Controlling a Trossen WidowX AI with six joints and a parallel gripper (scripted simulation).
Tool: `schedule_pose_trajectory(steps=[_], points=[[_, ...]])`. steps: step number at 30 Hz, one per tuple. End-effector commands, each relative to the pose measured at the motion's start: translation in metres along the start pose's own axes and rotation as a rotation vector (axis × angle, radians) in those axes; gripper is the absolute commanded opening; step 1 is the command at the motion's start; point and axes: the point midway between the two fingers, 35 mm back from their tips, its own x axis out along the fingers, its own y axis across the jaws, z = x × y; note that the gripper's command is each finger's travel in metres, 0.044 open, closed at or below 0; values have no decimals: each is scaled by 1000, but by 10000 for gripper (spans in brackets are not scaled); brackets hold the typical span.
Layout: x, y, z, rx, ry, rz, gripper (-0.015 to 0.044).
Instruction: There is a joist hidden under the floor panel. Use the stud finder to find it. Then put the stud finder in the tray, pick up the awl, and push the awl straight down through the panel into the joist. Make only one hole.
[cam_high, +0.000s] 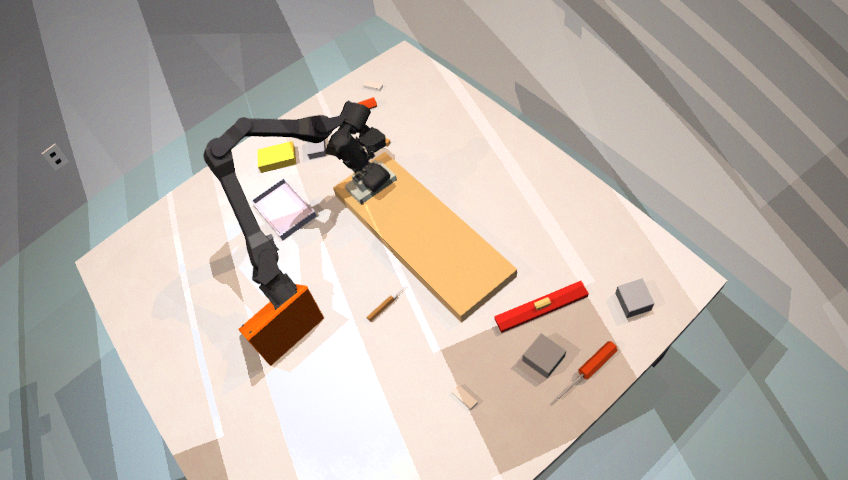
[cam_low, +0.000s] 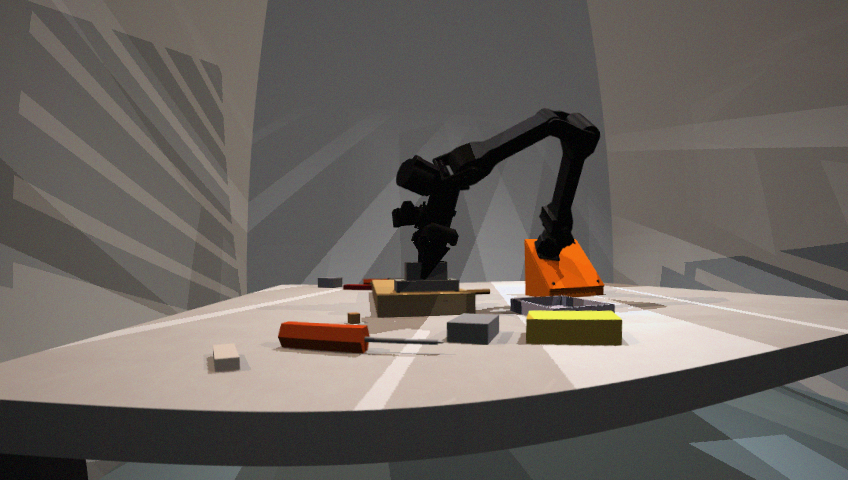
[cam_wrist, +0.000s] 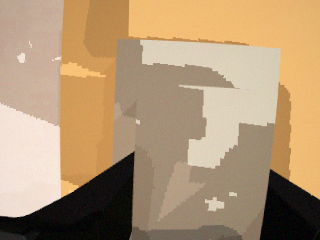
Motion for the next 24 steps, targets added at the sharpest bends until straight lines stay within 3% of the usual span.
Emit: schedule_pose_trajectory(steps=[1,24], points=[[0,10,-2,-10,3,11,0],[0,-13,-1,-10,4,10,0]])
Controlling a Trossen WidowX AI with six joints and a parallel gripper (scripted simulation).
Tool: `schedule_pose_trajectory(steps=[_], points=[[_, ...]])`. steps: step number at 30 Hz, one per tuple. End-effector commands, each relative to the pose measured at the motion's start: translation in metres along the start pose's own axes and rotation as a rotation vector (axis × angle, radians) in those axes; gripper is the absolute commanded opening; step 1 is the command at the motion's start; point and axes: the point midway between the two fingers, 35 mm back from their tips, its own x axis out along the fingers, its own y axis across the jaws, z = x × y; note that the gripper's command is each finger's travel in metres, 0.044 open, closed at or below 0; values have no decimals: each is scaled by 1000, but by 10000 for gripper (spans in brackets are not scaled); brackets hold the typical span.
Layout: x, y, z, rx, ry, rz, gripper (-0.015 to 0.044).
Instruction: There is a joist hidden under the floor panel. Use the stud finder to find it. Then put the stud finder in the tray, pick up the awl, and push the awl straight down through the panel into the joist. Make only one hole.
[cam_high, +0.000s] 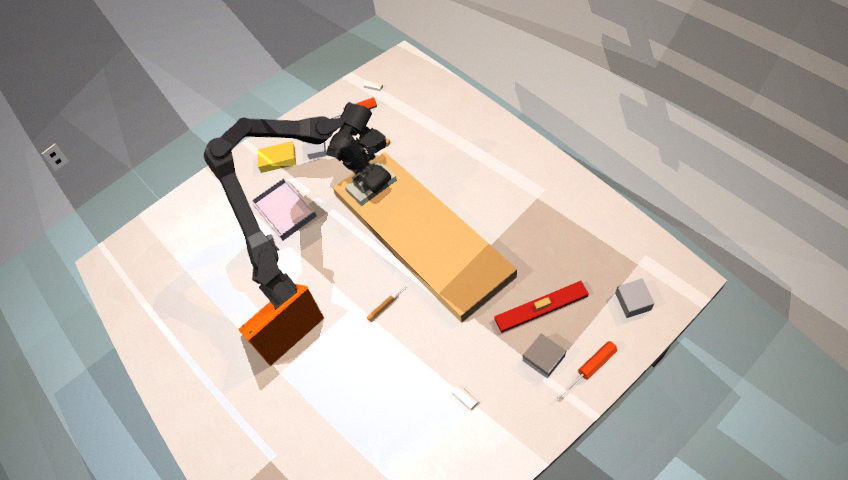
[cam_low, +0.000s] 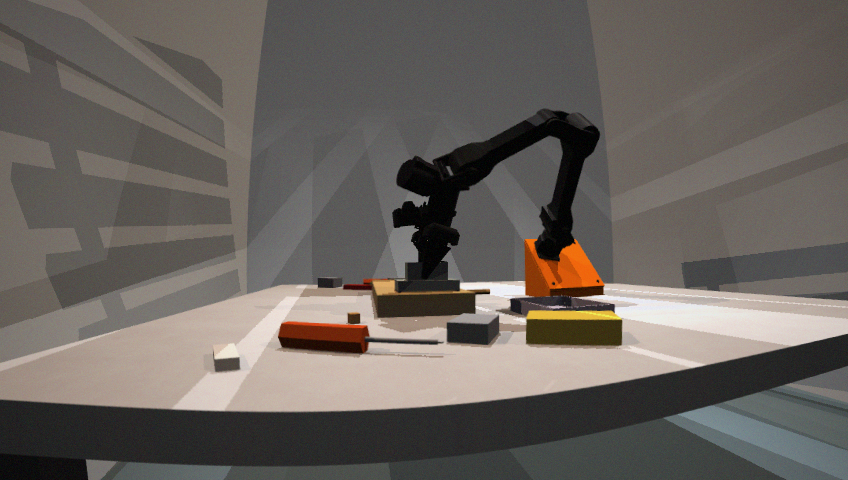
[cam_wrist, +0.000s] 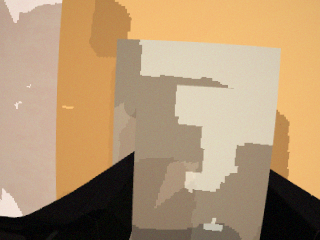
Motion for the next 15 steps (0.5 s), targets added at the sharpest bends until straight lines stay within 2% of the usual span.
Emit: schedule_pose_trajectory(steps=[1,15], points=[[0,-12,0,8,1,-3,0],[0,-43,0,8,1,-5,0]])
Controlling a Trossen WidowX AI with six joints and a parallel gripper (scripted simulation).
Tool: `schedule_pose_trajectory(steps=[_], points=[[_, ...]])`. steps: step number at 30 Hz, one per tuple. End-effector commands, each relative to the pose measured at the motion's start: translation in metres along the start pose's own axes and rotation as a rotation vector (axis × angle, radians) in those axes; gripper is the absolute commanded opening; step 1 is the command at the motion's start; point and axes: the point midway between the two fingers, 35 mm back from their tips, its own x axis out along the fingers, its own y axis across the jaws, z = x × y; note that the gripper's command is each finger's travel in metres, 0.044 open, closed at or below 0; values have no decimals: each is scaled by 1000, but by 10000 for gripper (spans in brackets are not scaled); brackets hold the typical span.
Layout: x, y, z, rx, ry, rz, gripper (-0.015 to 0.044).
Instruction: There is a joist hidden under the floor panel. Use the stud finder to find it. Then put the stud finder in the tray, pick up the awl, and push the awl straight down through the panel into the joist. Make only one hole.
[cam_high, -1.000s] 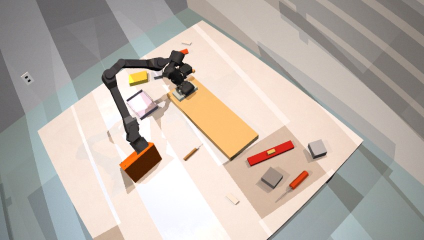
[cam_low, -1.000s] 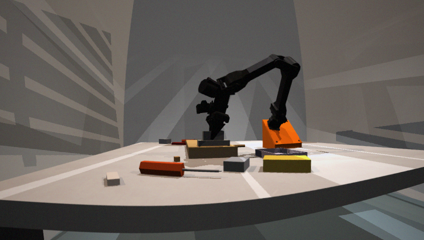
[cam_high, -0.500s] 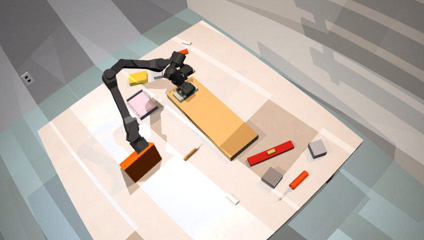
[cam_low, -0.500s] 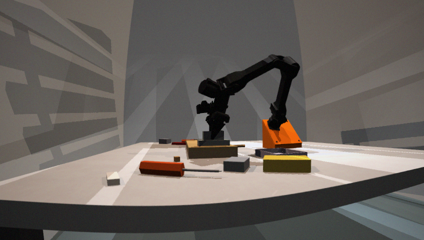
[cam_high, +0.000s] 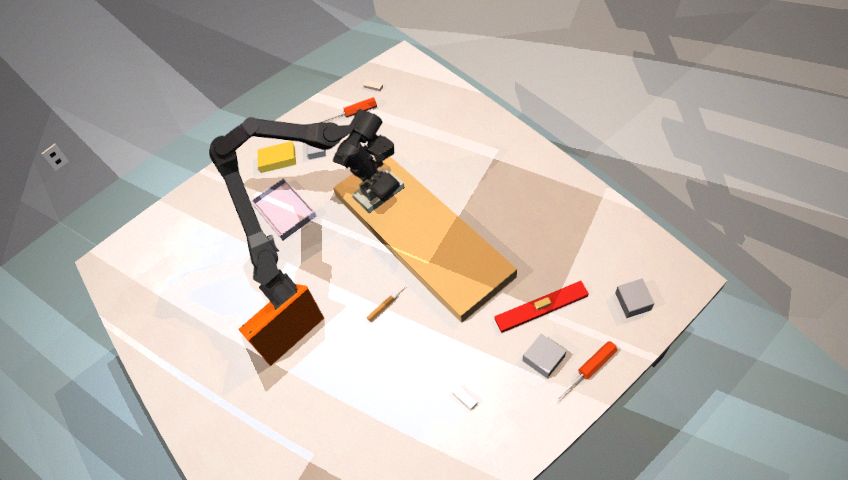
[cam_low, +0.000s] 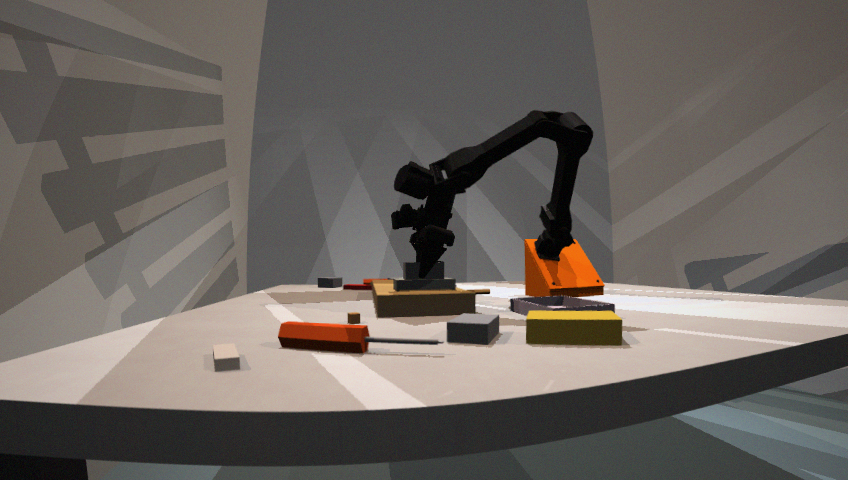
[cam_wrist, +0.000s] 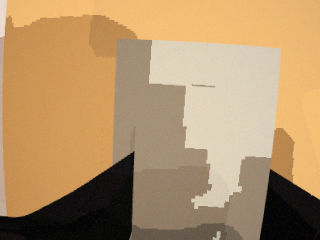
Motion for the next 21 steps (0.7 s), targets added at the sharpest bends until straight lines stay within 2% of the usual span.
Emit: schedule_pose_trajectory(steps=[1,21], points=[[0,-12,0,5,0,-2,0],[0,-56,0,5,0,-4,0]])
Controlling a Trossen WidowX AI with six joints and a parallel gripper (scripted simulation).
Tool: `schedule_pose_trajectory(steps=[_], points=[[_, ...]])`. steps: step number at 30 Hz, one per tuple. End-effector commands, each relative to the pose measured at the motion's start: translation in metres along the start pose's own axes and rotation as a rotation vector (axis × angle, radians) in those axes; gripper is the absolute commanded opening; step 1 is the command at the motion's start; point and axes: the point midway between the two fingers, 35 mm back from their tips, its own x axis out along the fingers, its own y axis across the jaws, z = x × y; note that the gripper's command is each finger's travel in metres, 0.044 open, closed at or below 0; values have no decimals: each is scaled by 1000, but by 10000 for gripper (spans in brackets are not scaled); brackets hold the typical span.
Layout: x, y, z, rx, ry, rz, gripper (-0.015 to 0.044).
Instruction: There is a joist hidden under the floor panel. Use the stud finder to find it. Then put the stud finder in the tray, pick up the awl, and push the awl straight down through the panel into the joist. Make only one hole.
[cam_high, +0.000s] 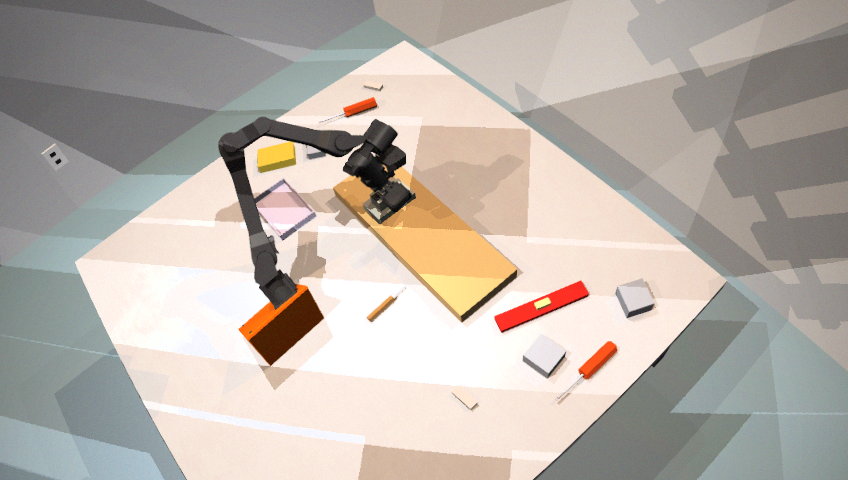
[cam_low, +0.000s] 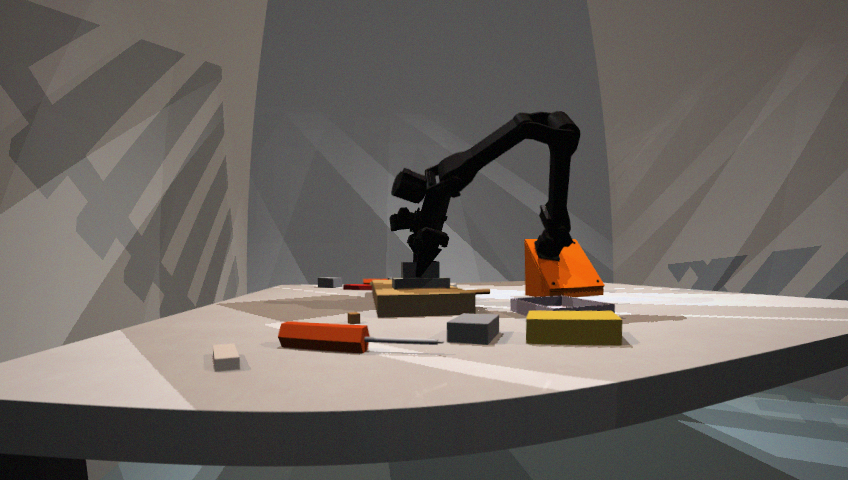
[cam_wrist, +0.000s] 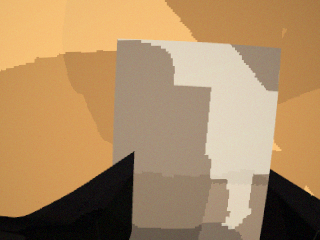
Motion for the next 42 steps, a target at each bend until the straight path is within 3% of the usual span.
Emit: schedule_pose_trajectory(steps=[1,42], points=[[0,-12,0,4,0,-3,0],[-1,-103,-1,3,-1,-7,0]])
